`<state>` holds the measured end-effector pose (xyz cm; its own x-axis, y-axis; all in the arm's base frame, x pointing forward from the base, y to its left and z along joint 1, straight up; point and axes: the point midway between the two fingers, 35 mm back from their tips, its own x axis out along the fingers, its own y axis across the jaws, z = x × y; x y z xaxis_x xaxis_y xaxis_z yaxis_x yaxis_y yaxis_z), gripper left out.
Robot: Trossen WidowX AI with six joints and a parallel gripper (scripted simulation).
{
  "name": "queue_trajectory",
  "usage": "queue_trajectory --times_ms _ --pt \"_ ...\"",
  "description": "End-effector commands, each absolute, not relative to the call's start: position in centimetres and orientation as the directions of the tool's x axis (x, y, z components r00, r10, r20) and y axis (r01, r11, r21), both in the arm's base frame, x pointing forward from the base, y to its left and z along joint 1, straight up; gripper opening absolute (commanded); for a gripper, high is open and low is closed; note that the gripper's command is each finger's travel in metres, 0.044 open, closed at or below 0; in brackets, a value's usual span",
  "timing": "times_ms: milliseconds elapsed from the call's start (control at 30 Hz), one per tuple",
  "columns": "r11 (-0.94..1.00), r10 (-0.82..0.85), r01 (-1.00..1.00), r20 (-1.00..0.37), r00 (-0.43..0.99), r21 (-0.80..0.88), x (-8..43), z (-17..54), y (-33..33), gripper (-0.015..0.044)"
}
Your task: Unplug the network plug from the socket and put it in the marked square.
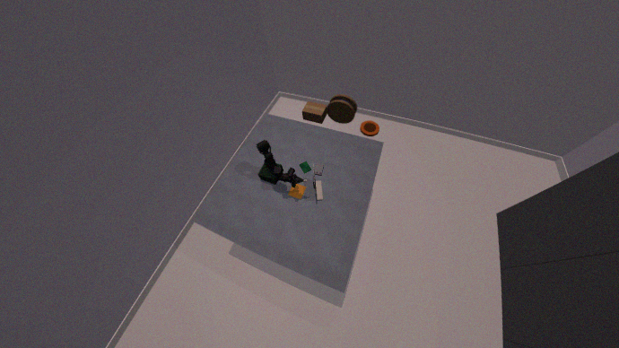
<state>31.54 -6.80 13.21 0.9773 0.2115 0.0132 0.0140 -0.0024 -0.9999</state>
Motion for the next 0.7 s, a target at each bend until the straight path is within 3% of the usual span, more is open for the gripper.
queue_trajectory --times_ms 0,667 --pt "-0.007 0.214 0.016 0.014 0.977 -1.0 31.3 13.2 -6.8 0.0" --pt "-0.005 0.213 0.015 0.013 0.977 -1.0 30.8 15.9 -7.2 0.0"
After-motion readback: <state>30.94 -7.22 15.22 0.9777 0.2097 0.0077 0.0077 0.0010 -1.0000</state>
